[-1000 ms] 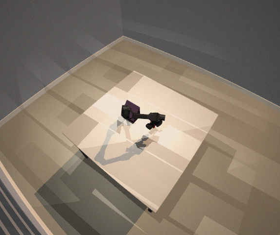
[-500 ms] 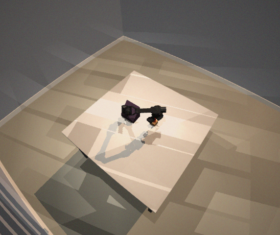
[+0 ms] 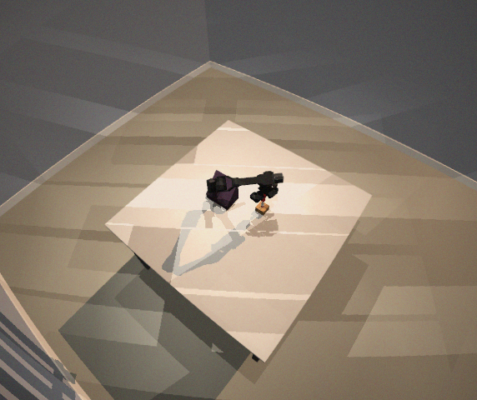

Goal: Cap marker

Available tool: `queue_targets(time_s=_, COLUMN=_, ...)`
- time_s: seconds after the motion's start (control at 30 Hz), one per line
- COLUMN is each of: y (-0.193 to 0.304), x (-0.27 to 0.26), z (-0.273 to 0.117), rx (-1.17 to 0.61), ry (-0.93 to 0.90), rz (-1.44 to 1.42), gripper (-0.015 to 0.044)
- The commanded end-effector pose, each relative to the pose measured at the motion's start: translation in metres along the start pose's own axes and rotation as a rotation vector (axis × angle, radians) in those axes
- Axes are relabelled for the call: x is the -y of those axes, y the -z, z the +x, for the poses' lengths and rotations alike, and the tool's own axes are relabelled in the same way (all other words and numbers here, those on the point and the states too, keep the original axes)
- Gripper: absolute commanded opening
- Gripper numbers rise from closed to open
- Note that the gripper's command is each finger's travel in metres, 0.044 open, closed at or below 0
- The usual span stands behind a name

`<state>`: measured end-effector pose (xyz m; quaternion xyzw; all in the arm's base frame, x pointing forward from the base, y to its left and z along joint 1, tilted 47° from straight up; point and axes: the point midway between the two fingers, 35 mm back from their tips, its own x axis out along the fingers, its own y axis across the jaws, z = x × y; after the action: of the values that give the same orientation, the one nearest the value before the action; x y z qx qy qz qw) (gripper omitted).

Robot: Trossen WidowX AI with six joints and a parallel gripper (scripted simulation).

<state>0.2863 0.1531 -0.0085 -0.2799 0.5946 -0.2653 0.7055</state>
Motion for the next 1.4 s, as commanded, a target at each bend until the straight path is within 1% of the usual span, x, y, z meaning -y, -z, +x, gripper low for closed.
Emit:
queue_targets(time_s=0.0, y=0.001, x=-0.001, z=0.003, rx=0.000, ry=-0.003, rz=0.008, gripper=0.0000)
queue_targets(time_s=0.2, y=0.000, x=-0.002, z=0.007, rx=0.000, ry=-0.003, rz=0.008, gripper=0.0000)
queue_targets(time_s=1.17, y=0.000, x=-0.001, z=0.055, rx=0.001, ry=-0.001, rz=0.008, gripper=0.0000)
queue_targets(time_s=1.37, y=0.000, x=-0.001, z=0.057, rx=0.001, ry=-0.001, rz=0.008, gripper=0.0000)
